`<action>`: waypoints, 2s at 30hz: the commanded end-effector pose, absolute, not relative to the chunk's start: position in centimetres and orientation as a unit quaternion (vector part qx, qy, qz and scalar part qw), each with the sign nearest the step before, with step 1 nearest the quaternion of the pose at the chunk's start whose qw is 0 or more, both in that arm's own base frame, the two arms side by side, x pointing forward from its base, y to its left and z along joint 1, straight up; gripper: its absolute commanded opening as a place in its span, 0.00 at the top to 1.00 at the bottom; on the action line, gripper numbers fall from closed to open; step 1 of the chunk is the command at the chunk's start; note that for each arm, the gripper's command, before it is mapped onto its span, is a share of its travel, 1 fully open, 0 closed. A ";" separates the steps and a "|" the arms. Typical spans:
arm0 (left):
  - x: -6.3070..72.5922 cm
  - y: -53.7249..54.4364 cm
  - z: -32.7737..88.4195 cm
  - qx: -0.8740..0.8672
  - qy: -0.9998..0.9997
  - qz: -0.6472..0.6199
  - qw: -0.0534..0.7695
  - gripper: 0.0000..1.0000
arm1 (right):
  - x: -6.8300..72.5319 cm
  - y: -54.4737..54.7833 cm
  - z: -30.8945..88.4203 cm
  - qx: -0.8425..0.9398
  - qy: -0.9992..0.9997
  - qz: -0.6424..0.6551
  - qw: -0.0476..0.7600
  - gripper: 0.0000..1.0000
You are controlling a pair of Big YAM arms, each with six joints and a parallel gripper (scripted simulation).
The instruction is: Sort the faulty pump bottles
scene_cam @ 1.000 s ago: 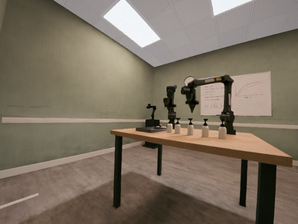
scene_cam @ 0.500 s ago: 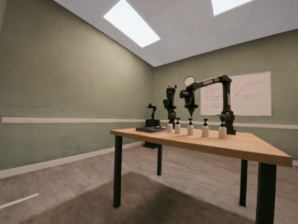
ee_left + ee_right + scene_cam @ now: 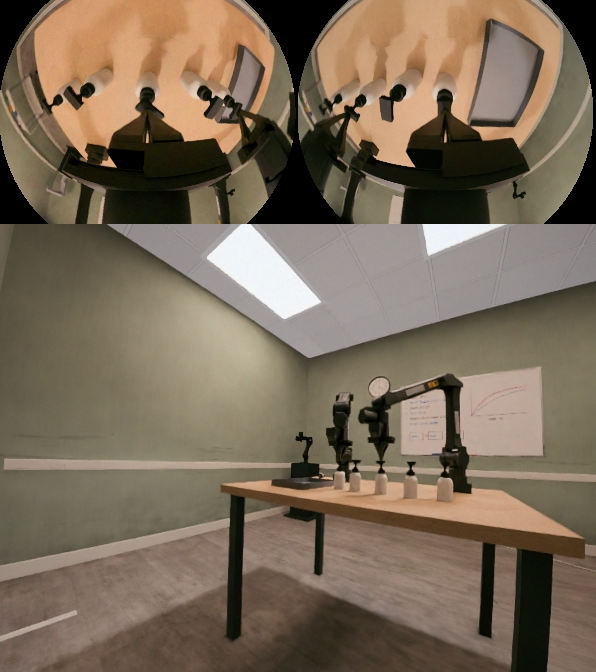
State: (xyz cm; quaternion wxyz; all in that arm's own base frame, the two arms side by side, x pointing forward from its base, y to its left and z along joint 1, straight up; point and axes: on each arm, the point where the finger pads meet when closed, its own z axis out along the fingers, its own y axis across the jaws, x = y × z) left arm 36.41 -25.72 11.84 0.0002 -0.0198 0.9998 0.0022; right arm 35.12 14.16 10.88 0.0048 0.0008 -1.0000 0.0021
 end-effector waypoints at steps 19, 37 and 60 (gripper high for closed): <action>36.9 -26.1 11.0 -0.021 1.000 -0.003 0.004 1.00 | 37.0 15.1 16.2 -0.004 -0.999 -0.017 -0.041 1.00; 37.5 -26.9 20.0 -0.024 0.999 -0.028 0.036 1.00 | 35.5 14.3 16.3 -0.004 -1.000 -0.003 -0.006 1.00; 36.9 -25.7 24.6 -0.019 1.000 -0.013 0.017 1.00 | 35.5 14.3 23.5 -0.004 -1.000 -0.008 -0.018 1.00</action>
